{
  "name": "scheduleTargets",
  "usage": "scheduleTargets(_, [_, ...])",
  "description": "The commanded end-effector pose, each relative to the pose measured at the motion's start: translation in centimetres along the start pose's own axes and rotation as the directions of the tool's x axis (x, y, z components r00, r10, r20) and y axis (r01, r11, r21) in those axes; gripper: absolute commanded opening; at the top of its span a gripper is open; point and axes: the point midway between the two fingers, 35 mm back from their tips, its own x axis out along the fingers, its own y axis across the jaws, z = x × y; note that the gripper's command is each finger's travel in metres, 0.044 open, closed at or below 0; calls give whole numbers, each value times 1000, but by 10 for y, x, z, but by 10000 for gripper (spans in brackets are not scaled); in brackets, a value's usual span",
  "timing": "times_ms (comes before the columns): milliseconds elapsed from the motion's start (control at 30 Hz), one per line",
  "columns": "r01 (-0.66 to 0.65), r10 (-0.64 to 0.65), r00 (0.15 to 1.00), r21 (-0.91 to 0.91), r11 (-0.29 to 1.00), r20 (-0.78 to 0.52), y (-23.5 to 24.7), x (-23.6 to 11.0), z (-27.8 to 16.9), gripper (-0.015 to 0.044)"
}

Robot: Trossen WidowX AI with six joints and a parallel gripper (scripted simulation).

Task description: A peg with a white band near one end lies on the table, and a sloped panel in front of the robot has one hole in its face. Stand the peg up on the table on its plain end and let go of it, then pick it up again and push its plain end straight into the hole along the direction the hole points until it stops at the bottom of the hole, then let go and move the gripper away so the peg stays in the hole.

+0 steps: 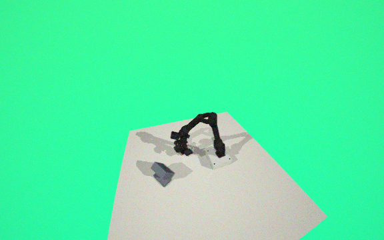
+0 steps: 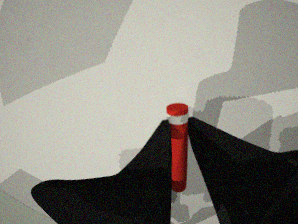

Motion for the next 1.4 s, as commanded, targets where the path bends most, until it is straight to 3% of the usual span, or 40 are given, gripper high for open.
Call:
scheduleTargets(0, [0,1,999,-6,1000,35,1,-3,-1,49])
scheduleTargets(1367, [0,2,927,-5,1000,376,0,-23,-19,49])
